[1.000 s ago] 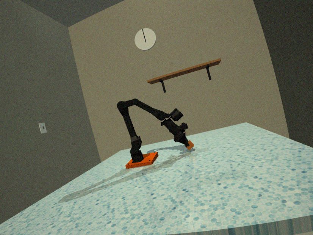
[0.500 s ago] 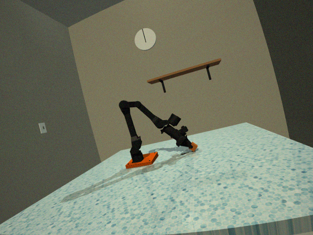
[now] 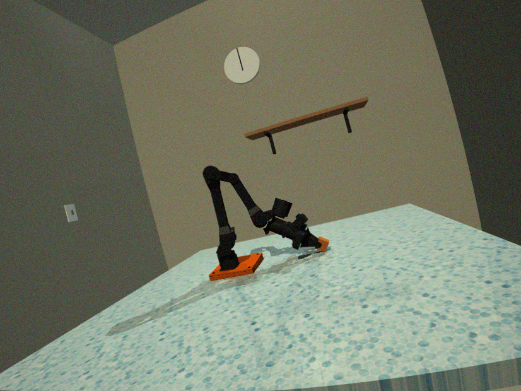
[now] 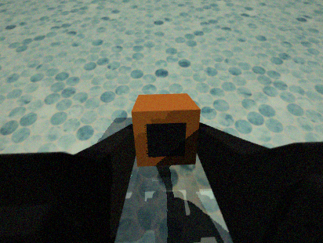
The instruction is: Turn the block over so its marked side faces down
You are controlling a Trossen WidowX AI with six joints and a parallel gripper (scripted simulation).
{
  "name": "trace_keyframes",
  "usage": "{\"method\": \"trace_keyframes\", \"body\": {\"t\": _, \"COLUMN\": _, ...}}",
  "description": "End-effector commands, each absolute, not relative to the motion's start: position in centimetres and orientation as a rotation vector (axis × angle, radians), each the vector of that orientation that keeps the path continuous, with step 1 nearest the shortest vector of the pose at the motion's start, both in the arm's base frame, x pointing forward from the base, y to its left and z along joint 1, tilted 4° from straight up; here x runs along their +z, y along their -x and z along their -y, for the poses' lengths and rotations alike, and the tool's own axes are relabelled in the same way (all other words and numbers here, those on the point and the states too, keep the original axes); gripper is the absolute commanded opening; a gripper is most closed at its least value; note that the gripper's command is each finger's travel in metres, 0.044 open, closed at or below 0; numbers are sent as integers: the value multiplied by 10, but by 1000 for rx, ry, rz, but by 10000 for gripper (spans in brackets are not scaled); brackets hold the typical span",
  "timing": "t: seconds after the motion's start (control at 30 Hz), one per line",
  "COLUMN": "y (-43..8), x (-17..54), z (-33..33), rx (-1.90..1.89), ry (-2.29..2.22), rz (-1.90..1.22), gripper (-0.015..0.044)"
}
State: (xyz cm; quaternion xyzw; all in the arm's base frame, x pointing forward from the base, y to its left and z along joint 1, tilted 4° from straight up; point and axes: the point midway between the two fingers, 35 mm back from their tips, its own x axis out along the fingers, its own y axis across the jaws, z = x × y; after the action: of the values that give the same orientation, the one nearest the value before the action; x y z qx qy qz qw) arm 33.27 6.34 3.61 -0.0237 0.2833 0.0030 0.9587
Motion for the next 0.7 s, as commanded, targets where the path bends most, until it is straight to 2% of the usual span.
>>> {"method": "trace_keyframes", "body": {"t": 0.0, "y": -325, "x": 34, "z": -60, "rx": 4, "ry": 57, "rz": -518, "gripper": 0}}
{"method": "trace_keyframes", "body": {"t": 0.67, "y": -321, "x": 39, "z": -59, "rx": 5, "ry": 57, "rz": -458, "gripper": 0}}
